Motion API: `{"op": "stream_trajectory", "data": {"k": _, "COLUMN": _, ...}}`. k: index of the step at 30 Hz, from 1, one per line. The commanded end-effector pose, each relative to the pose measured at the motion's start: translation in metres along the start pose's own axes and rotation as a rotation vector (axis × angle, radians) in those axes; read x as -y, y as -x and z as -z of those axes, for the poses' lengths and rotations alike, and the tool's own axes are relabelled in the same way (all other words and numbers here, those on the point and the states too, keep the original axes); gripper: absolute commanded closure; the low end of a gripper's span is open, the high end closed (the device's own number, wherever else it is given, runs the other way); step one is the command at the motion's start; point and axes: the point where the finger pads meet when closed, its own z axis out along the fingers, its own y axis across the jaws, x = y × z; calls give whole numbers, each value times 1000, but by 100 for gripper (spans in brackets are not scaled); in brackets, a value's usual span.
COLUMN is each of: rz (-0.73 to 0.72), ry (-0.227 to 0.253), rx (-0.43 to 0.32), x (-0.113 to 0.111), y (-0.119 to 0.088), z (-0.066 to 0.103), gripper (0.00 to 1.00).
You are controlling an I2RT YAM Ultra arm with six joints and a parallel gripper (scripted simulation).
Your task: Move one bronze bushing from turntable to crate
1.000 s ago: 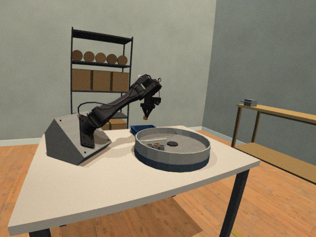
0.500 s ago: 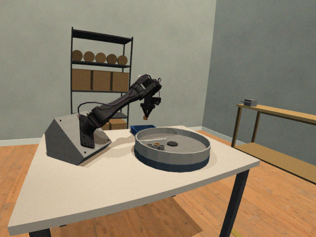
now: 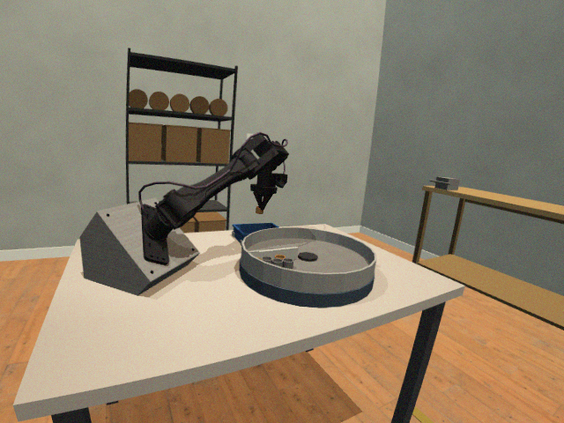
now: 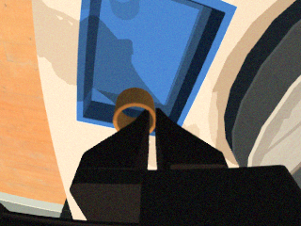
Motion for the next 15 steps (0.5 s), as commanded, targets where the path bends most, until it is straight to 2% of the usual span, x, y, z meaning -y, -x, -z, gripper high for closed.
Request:
{"op": "stream_trajectory", "data": {"k": 1, "rz": -19, "ry": 29, "rx": 59, "x": 7, "y": 12, "z": 28, "gripper": 100}}
{"op": "stream_trajectory", "data": {"k": 11, "rz": -27, "ry": 34, "rx": 67, "x": 5, "y": 14, "z": 25, "gripper": 100}}
{"op": "stream_trajectory", "data": {"k": 13, "rz": -16, "ry": 10, "rx": 33, "x": 9, "y": 8, "z": 6, "gripper": 100}}
{"op": "stream_trajectory", "data": {"k": 15, "rz": -16, "ry": 9, "rx": 33, "x": 10, "y": 9, "z": -3, "gripper": 100}}
